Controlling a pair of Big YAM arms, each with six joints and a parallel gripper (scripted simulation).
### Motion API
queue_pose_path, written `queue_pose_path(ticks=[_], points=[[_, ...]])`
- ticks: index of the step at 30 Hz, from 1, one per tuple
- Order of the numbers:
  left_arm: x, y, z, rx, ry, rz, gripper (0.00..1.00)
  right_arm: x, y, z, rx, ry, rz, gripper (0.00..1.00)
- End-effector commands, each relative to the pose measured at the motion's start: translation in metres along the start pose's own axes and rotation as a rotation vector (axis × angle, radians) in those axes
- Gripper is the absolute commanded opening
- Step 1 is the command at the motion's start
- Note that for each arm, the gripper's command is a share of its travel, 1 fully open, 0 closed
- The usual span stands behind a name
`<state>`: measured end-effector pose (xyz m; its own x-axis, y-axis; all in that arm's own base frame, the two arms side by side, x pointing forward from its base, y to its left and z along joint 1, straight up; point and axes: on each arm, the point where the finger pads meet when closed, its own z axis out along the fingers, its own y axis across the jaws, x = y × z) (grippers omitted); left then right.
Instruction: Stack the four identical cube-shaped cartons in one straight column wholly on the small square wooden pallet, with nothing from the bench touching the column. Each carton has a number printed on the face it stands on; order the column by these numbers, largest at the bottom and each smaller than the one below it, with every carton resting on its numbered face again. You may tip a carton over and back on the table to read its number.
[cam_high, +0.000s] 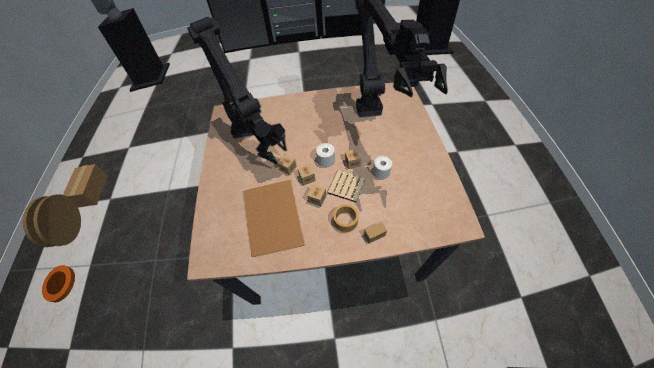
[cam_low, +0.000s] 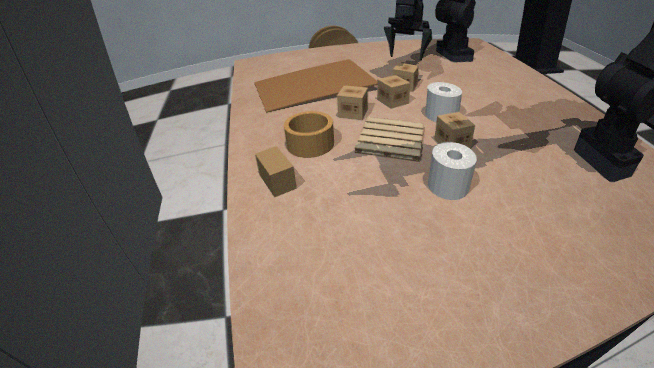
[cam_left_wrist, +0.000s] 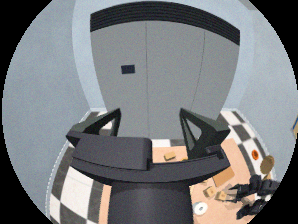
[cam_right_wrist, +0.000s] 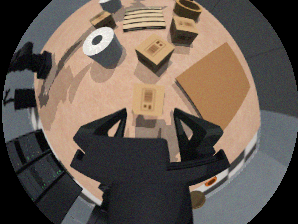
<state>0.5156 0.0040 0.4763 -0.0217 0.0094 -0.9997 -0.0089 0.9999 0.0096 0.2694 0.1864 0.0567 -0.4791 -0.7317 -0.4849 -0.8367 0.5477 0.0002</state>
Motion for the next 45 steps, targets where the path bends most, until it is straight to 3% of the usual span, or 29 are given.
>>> queue_pose_path(ticks=[1, 6, 12, 16, 28, 39, 40, 45], points=[[-0.022, -0.004, 0.002, 0.009, -0.032, -0.010, 1.00, -0.008, -0.003, -0.004, 0.008, -0.017, -0.019, 0.79], [-0.022, -0.004, 0.002, 0.009, -0.032, -0.010, 1.00, -0.019, -0.003, -0.007, 0.002, -0.017, 0.004, 0.79], [-0.022, -0.004, 0.002, 0.009, -0.032, -0.010, 1.00, -0.017, 0.005, -0.002, 0.015, 0.175, 0.107, 0.79], [-0.022, -0.004, 0.002, 0.009, -0.032, -0.010, 1.00, -0.018, 0.005, -0.003, 0.036, 0.237, 0.087, 0.79], [-0.022, -0.004, 0.002, 0.009, -0.032, -0.010, 1.00, -0.022, 0.000, -0.005, 0.048, 0.218, 0.086, 0.79], [-0.022, -0.004, 0.002, 0.009, -0.032, -0.010, 1.00, -0.030, -0.006, 0.014, 0.045, 0.216, 0.086, 0.79], [-0.022, -0.004, 0.002, 0.009, -0.032, -0.010, 1.00, -0.017, -0.002, 0.019, 0.039, 0.238, 0.100, 0.79], [-0.022, -0.004, 0.002, 0.009, -0.032, -0.010, 1.00, -0.015, -0.002, 0.026, 0.040, 0.239, 0.100, 0.79]])
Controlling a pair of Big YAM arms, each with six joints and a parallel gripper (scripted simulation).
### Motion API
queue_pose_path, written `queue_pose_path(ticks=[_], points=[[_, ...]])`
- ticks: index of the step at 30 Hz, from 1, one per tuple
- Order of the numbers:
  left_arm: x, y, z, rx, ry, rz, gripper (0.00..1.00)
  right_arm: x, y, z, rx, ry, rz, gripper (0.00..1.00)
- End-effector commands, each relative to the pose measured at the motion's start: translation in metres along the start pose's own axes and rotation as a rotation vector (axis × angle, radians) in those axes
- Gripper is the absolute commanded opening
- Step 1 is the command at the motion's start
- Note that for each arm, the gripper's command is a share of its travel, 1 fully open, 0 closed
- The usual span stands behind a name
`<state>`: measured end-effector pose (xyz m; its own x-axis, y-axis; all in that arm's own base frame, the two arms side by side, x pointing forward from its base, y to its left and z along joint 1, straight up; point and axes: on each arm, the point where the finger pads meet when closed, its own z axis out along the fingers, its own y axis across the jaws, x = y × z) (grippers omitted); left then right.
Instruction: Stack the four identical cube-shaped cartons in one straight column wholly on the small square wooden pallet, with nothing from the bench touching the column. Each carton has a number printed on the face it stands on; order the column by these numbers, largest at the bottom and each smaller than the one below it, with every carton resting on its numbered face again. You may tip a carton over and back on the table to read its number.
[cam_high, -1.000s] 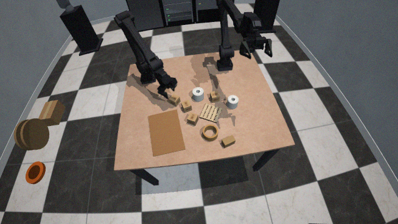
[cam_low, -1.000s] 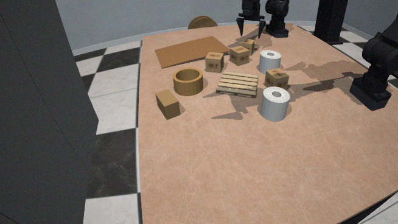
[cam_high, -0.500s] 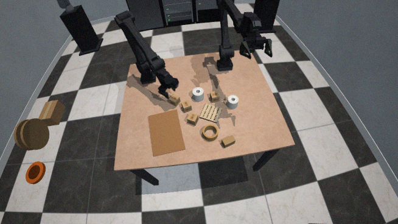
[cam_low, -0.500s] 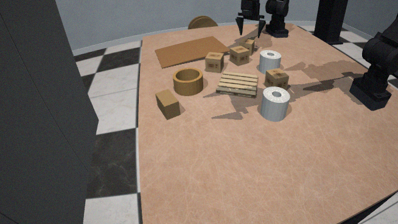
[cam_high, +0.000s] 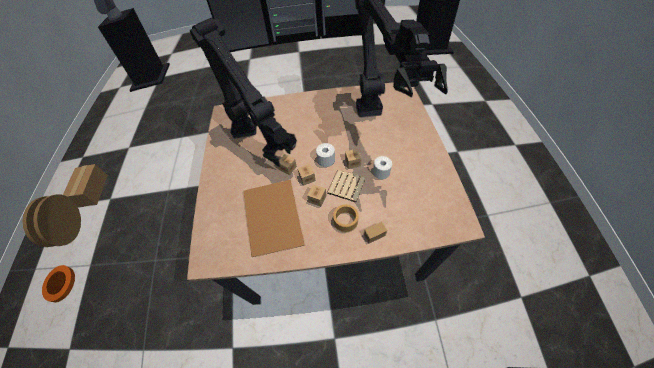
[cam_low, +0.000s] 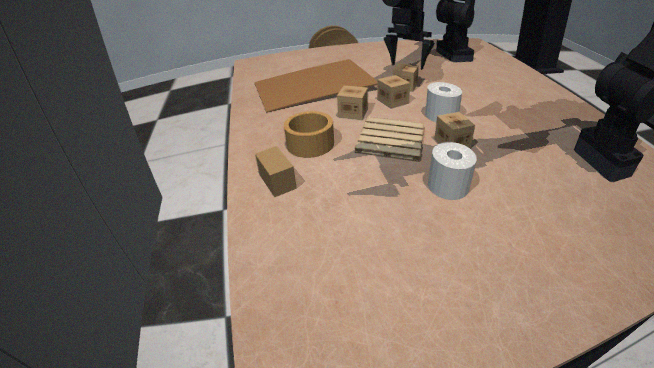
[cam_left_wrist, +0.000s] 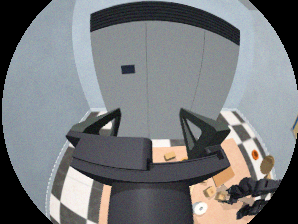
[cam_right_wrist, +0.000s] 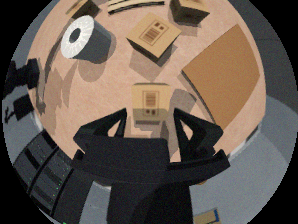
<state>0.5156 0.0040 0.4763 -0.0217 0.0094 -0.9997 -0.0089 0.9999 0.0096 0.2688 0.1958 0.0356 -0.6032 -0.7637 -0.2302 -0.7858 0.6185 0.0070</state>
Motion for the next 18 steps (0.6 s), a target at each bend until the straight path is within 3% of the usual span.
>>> queue_pose_path(ticks=[1, 18], points=[[-0.022, -0.004, 0.002, 0.009, -0.032, -0.010, 1.00, -0.019, -0.006, 0.001, 0.011, -0.035, 0.018, 0.79], [-0.022, -0.004, 0.002, 0.009, -0.032, -0.010, 1.00, -0.021, -0.003, 0.023, 0.009, -0.035, 0.009, 0.79]])
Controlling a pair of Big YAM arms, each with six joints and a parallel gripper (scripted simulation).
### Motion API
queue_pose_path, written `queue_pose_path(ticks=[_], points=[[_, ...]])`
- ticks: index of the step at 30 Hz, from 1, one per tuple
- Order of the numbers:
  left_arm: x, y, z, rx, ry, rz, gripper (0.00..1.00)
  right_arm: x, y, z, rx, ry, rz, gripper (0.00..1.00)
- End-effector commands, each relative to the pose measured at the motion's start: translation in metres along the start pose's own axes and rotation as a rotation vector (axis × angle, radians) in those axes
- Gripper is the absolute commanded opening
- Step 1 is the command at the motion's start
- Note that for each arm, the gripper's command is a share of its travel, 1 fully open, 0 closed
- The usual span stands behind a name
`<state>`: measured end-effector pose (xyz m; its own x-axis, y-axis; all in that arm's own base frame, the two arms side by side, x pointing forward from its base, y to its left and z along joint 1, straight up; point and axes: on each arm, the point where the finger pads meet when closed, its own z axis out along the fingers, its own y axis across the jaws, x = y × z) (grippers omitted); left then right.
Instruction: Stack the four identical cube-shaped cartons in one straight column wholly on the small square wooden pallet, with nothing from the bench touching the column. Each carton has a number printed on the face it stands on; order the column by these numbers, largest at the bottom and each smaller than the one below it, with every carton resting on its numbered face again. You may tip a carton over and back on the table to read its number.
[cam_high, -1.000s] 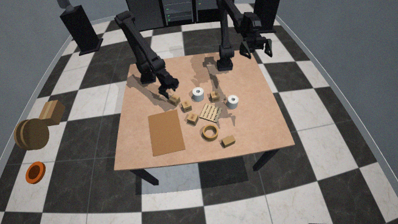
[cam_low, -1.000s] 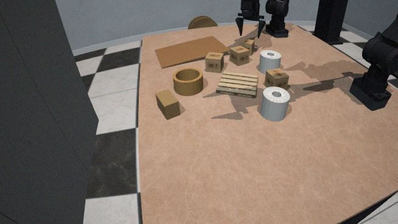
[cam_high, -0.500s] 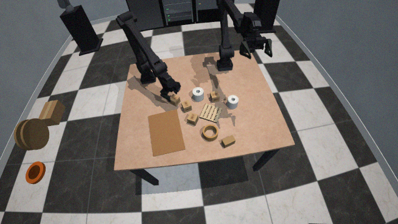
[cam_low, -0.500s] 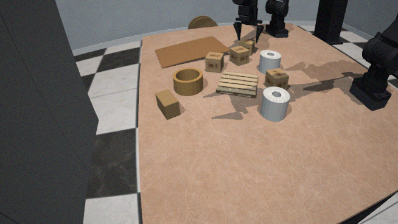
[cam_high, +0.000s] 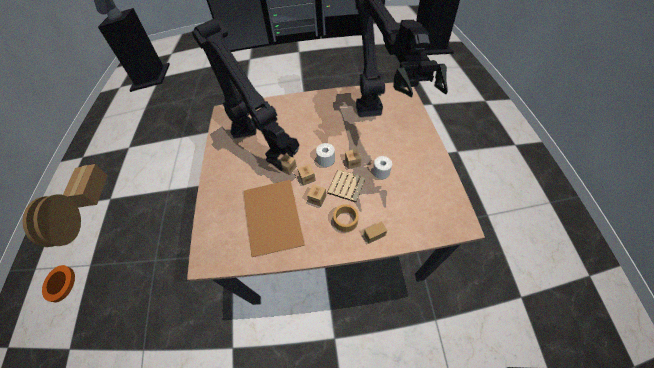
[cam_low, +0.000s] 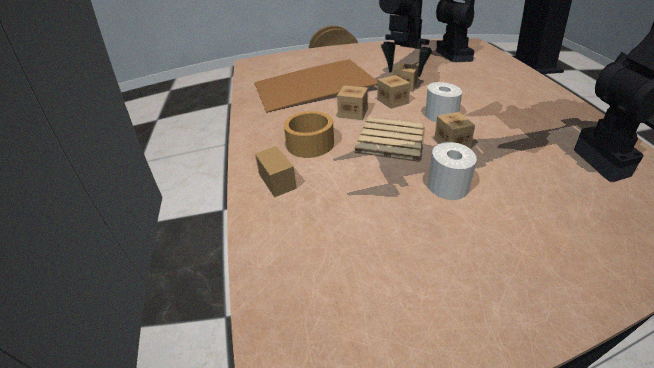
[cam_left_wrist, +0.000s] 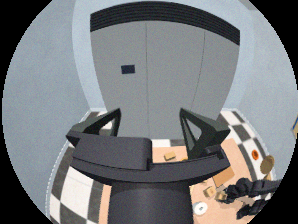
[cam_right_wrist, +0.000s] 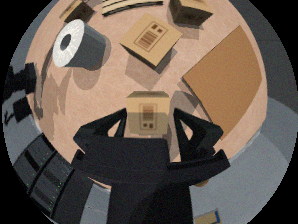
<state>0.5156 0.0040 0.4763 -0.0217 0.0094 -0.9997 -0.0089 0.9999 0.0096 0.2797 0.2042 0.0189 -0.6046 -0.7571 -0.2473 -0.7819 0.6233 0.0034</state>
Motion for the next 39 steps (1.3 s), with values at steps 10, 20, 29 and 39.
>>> queue_pose_path(ticks=[10, 20, 29, 39], points=[[-0.022, -0.004, 0.002, 0.009, -0.032, -0.010, 1.00, -0.012, 0.001, 0.016, 0.004, -0.017, 0.003, 0.79], [-0.022, -0.004, 0.002, 0.009, -0.032, -0.010, 1.00, -0.013, 0.000, 0.022, 0.007, -0.024, 0.004, 0.79], [-0.022, -0.004, 0.002, 0.009, -0.032, -0.010, 1.00, -0.017, -0.001, 0.015, 0.014, -0.047, -0.010, 0.79], [-0.022, -0.004, 0.002, 0.009, -0.032, -0.010, 1.00, -0.029, -0.009, -0.042, 0.024, -0.264, -0.033, 0.79]])
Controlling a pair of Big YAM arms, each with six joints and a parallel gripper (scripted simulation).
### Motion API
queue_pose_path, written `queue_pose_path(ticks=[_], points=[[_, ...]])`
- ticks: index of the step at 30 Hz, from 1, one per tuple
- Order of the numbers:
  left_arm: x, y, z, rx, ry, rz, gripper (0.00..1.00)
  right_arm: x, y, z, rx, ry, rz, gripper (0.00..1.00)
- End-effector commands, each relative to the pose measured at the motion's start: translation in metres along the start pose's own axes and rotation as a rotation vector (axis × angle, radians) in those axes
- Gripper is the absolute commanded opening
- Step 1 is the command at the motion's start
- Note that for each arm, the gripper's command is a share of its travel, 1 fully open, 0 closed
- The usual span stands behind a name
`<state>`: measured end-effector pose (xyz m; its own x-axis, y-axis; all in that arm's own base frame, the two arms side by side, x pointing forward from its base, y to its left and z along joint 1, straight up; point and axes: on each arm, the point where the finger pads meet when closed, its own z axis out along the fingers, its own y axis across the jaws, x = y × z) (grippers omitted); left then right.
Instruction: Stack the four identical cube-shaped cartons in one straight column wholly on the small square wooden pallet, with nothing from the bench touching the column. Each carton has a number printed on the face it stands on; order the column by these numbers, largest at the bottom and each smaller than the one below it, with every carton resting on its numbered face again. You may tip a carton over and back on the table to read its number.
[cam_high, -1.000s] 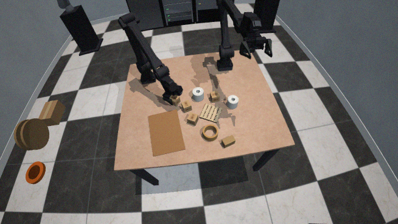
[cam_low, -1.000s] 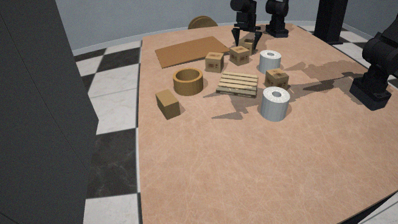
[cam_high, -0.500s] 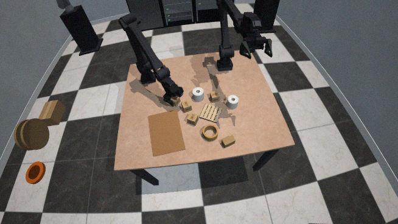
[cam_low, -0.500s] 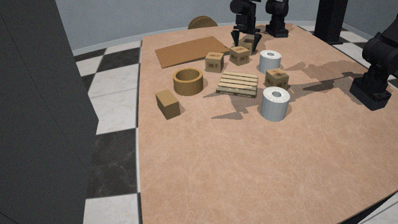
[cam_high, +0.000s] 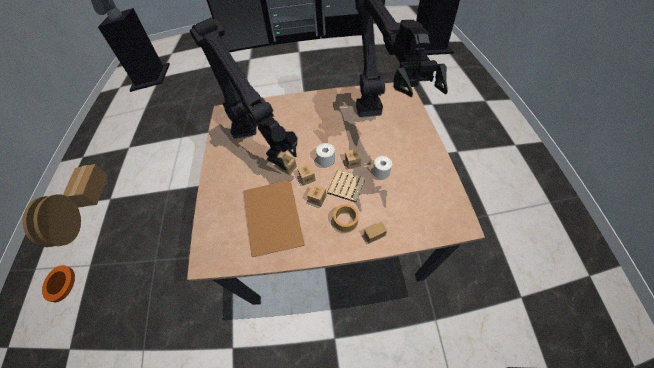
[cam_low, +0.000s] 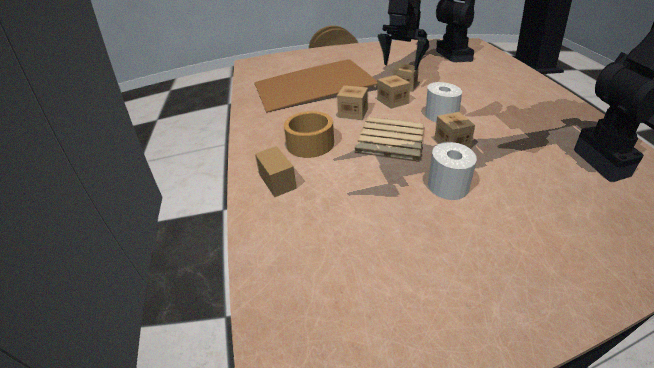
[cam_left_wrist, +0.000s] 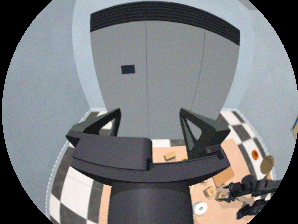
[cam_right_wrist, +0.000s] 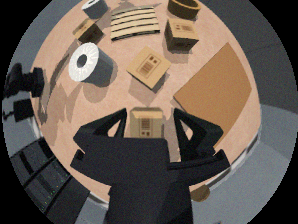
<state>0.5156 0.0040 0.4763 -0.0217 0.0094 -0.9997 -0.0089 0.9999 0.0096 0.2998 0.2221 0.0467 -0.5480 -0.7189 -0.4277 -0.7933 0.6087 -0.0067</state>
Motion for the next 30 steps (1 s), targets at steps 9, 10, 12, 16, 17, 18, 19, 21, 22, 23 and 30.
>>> queue_pose_path(ticks=[9, 10, 12, 16, 17, 18, 19, 21, 22, 23, 30], points=[[-0.022, -0.004, 0.002, 0.009, -0.032, -0.010, 1.00, 0.044, 0.005, -0.032, 0.010, -0.081, 0.014, 0.79], [-0.022, -0.004, 0.002, 0.009, -0.032, -0.010, 1.00, 0.048, 0.006, -0.033, 0.010, -0.082, 0.016, 0.79], [-0.022, -0.004, 0.002, 0.009, -0.032, -0.010, 1.00, 0.048, 0.006, -0.035, 0.012, -0.091, 0.017, 0.79], [-0.022, -0.004, 0.002, 0.009, -0.032, -0.010, 1.00, 0.043, 0.006, -0.038, 0.012, -0.104, 0.010, 0.79], [-0.022, -0.004, 0.002, 0.009, -0.032, -0.010, 1.00, 0.043, 0.007, -0.038, 0.012, -0.104, 0.009, 0.79], [-0.022, -0.004, 0.002, 0.009, -0.032, -0.010, 1.00, 0.045, 0.007, -0.034, 0.008, -0.090, 0.012, 0.79], [-0.022, -0.004, 0.002, 0.009, -0.032, -0.010, 1.00, 0.045, 0.007, -0.034, 0.008, -0.090, 0.012, 0.79], [-0.022, -0.004, 0.002, 0.009, -0.032, -0.010, 1.00, 0.048, 0.008, -0.030, 0.002, -0.077, 0.023, 0.79], [-0.022, -0.004, 0.002, 0.009, -0.032, -0.010, 1.00, 0.030, 0.004, -0.034, 0.012, -0.112, 0.013, 0.79], [-0.022, -0.004, 0.002, 0.009, -0.032, -0.010, 1.00, 0.029, 0.005, -0.033, 0.011, -0.111, 0.008, 0.79], [-0.022, -0.004, 0.002, 0.009, -0.032, -0.010, 1.00, 0.025, 0.004, -0.022, 0.011, -0.111, 0.018, 0.79]])
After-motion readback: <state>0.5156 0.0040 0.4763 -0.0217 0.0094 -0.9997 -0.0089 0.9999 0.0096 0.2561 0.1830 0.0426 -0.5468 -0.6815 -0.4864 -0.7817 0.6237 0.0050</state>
